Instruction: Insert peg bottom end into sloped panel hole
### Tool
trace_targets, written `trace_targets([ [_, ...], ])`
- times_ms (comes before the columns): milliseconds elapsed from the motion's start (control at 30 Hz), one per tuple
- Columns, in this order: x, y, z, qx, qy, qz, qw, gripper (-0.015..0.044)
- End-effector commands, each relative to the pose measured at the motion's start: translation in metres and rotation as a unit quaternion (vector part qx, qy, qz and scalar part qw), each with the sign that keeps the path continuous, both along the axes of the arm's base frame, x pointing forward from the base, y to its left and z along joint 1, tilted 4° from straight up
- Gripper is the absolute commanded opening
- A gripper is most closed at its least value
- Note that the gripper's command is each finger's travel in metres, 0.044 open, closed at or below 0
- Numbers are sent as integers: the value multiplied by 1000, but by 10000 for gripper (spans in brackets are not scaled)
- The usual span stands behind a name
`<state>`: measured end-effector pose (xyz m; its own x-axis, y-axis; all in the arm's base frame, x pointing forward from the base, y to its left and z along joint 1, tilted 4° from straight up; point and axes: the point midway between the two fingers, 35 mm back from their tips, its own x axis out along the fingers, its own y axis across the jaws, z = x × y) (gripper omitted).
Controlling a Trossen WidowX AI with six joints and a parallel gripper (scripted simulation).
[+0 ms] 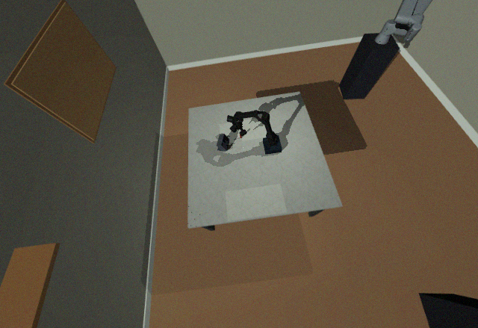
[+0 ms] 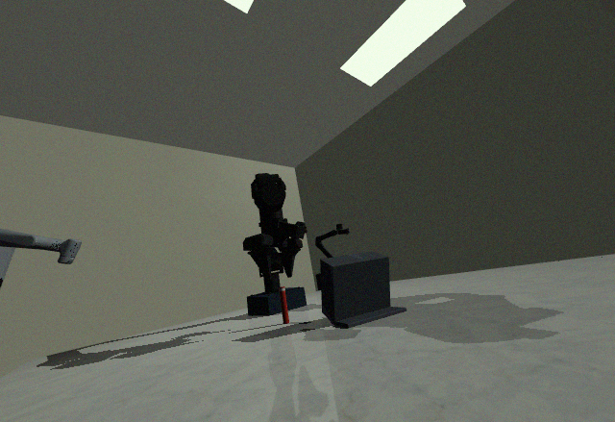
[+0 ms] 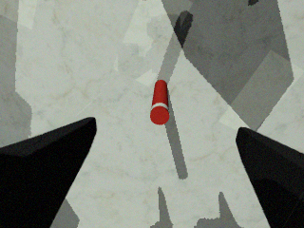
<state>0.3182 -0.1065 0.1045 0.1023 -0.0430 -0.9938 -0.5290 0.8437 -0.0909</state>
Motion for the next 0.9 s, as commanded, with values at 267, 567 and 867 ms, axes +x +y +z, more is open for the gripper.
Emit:
trace_targets([
  [267,2,0,-20,2,2,2,1000,440],
  [567,3,0,-35,2,2,2,1000,440],
  [867,3,0,-50,2,2,2,1000,440],
])
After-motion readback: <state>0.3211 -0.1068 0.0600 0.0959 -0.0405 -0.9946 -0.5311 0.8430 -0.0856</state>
